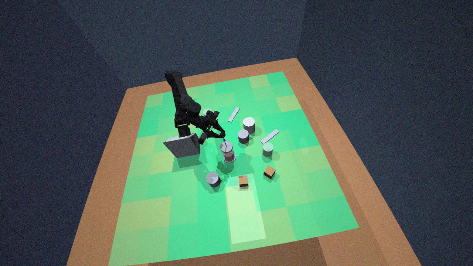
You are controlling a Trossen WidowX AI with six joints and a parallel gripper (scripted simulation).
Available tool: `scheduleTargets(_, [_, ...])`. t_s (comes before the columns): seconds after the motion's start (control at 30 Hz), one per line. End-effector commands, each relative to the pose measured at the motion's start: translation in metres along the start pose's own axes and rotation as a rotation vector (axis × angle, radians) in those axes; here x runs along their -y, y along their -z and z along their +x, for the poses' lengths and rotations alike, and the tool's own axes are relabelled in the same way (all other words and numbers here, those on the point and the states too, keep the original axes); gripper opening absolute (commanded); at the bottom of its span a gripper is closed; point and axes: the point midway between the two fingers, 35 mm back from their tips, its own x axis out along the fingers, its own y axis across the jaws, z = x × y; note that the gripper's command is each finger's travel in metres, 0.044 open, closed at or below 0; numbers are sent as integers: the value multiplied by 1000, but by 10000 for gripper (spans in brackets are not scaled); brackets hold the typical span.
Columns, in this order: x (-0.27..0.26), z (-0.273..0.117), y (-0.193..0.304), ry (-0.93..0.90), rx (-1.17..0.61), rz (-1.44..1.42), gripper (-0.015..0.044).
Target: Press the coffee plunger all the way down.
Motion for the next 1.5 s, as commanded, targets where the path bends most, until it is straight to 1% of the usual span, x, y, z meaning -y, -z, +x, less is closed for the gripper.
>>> scheduleTargets(0.0, [0, 0, 0, 1, -1, 5, 127])
scheduleTargets(0.3, [1, 2, 2, 1, -1, 4, 127])
scheduleTargets(1.47, [5, 42, 45, 4, -4, 4, 127])
